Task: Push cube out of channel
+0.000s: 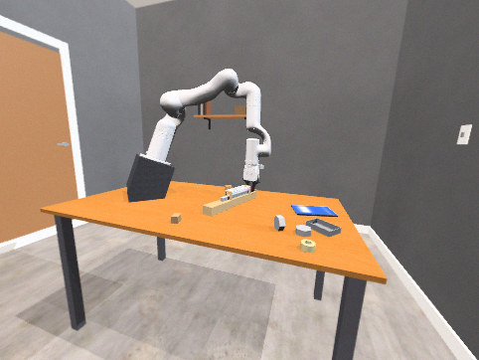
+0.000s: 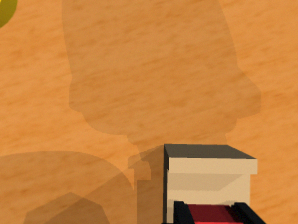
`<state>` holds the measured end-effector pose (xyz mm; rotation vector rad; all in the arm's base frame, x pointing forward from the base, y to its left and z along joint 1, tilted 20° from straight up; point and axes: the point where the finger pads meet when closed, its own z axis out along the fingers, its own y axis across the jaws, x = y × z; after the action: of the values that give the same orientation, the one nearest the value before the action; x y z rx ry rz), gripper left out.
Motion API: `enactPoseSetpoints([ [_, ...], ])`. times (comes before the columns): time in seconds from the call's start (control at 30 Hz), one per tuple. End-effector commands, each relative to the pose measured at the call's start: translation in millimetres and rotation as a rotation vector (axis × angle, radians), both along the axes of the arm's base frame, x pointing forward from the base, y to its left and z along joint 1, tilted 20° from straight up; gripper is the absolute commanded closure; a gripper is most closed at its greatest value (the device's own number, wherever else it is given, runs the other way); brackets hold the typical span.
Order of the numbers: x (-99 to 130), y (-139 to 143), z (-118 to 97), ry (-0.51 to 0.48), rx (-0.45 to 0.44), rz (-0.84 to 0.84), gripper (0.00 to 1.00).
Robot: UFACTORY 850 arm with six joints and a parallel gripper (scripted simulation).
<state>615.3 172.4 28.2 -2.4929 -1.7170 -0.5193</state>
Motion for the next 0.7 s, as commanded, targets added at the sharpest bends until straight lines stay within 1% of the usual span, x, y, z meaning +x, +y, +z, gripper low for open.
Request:
enactPoseSetpoints([
  [0.0, 0.7, 0.0, 0.7, -0.001, 0.0, 0.0, 1.0],
  [0.23, 0.7, 0.0, 0.8, -0.001, 0.0, 0.0, 1.0],
  [0.33, -0.3, -1.0, 4.7, -0.001, 0.0, 0.0, 1.0],
  [0.43, -3.4, -4.2, 17.0, -0.001, 0.0, 0.0, 1.0],
  [0.53, -8.1, -9.1, 35.5, -0.001, 0.0, 0.0, 1.0],
  [0.6, -8.1, -9.1, 35.5, -0.001, 0.0, 0.0, 1.0],
  [0.67, -11.4, -12.5, 48.6, -0.001, 0.0, 0.0, 1.0],
])
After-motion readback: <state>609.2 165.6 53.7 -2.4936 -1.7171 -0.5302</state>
